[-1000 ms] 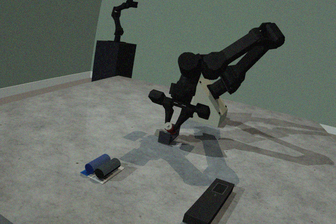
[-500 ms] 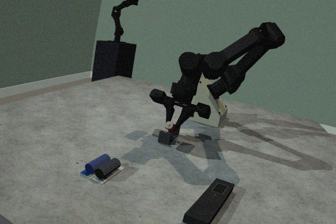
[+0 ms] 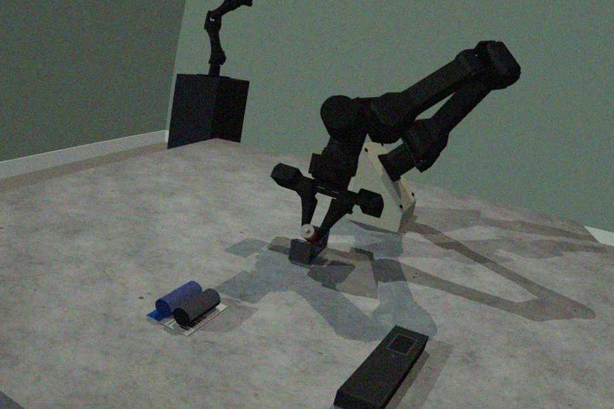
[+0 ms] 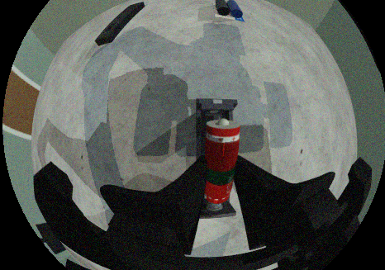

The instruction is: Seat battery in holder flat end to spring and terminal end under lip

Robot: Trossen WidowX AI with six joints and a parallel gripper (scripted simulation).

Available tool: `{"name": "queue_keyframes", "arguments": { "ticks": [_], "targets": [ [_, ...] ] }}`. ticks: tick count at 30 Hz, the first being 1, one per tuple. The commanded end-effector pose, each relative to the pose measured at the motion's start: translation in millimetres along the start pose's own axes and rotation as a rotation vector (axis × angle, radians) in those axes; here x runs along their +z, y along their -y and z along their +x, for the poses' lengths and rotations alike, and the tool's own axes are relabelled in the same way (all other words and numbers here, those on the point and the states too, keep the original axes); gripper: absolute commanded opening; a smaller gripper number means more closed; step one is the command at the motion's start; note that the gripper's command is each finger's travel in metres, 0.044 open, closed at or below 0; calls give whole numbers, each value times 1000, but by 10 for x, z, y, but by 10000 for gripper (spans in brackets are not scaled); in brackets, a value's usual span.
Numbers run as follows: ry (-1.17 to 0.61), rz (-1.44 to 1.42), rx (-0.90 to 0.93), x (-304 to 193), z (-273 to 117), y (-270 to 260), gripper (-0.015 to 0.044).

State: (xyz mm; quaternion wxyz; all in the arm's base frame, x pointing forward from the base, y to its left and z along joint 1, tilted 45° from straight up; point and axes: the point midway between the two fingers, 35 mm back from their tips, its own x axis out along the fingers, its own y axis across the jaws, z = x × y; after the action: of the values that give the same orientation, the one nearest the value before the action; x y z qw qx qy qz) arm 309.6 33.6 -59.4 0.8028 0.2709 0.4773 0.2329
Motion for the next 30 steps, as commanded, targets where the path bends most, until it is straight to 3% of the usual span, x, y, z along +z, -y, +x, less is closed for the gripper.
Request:
{"name": "queue_keyframes", "arguments": {
  "ticks": [1, 30],
  "targets": [
    [-32, 5, -16, -28, 29, 41, 76],
    [-179, -18, -25, 24, 117, 64, 76]
  ]
}}
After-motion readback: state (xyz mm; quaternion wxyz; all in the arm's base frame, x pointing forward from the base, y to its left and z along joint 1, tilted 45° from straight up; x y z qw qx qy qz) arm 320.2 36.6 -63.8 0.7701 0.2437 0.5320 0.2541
